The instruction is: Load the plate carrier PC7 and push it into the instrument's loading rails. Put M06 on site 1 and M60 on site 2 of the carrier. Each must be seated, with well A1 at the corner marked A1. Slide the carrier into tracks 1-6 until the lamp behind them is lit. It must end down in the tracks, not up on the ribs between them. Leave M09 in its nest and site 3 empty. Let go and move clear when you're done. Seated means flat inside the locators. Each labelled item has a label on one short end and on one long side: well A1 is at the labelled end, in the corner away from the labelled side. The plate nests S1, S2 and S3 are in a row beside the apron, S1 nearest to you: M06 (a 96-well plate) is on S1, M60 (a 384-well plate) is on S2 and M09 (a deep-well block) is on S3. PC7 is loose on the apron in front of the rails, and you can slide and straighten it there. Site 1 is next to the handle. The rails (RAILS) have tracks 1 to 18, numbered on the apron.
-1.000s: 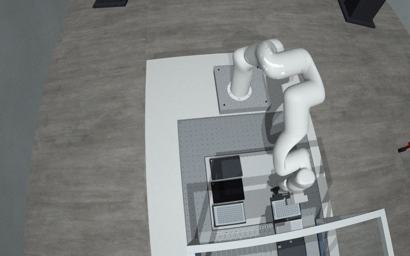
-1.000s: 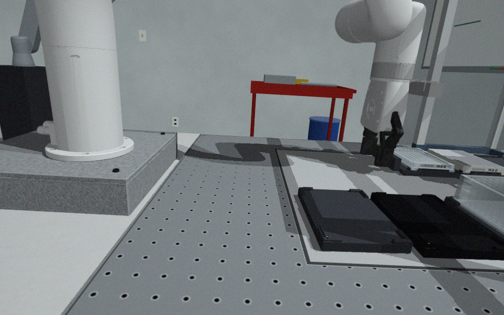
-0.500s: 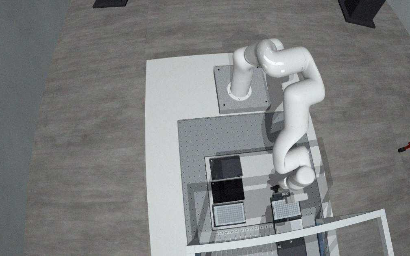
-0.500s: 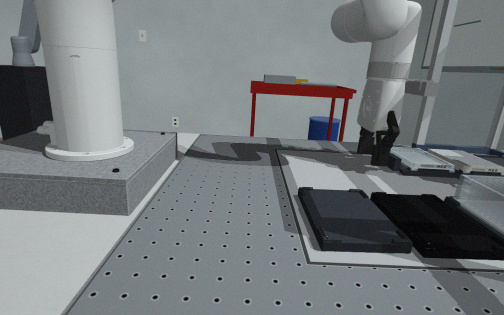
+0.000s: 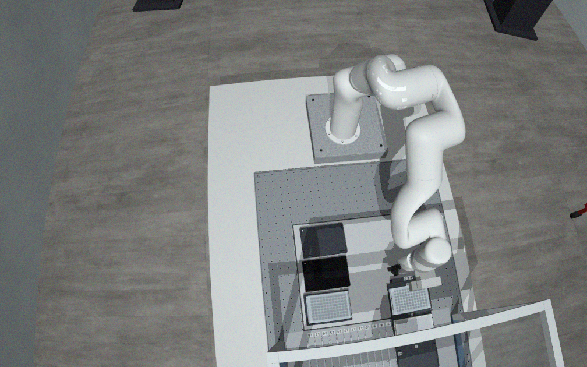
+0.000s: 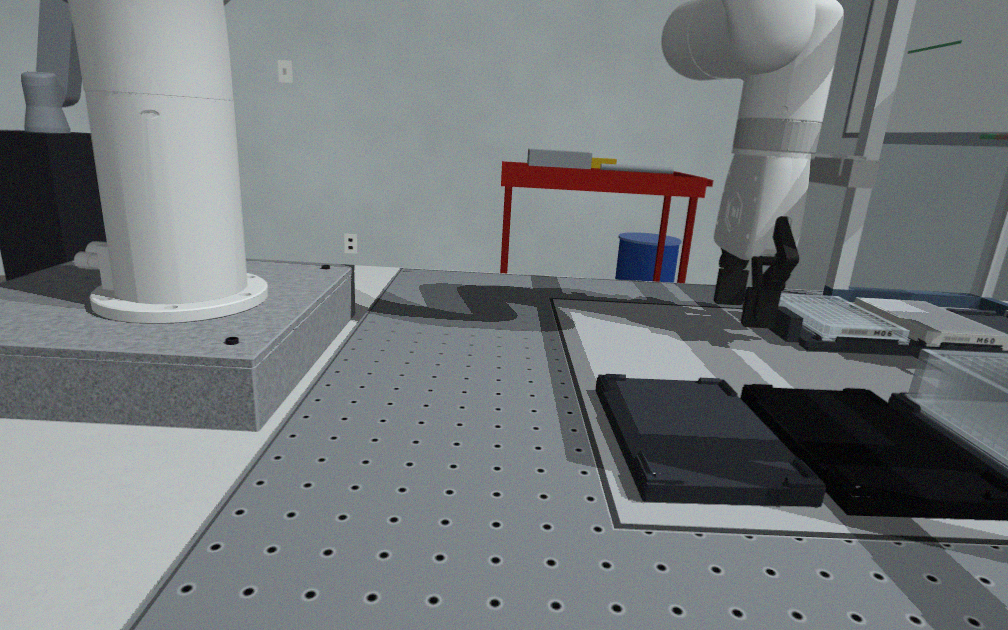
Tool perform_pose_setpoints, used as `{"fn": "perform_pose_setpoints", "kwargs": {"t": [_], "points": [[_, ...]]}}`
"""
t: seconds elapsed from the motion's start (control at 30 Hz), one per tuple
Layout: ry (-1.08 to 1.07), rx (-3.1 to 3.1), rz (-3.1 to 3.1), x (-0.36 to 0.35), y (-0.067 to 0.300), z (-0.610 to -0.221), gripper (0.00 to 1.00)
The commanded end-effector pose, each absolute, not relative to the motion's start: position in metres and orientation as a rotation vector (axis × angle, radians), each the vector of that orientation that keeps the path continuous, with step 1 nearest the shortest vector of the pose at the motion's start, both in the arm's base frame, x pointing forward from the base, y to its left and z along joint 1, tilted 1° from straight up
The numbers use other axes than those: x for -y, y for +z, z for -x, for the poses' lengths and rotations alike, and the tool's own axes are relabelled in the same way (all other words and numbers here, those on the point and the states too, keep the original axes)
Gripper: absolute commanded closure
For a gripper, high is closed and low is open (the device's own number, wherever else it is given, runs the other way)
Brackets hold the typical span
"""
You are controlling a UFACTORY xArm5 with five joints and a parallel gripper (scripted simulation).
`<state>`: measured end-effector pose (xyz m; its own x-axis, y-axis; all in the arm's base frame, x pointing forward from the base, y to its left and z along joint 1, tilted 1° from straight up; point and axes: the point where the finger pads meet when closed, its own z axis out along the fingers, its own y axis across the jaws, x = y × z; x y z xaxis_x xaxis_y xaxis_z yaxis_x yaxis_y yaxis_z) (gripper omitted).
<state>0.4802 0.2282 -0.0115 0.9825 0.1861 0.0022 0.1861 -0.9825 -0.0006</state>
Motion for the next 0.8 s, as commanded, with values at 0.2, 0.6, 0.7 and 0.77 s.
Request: {"fn": "perform_pose_setpoints", "kwargs": {"t": [0.2,0.6,0.7,0.77], "points": [[-0.010,0.293,3.126,-0.229,0.008,-0.482,0.19],[-0.010,0.293,3.126,-0.229,0.025,-0.481,0.19],[-0.010,0.293,3.126,-0.229,0.030,-0.481,0.19],[-0.010,0.293,3.126,-0.229,0.033,-0.481,0.19]]}}
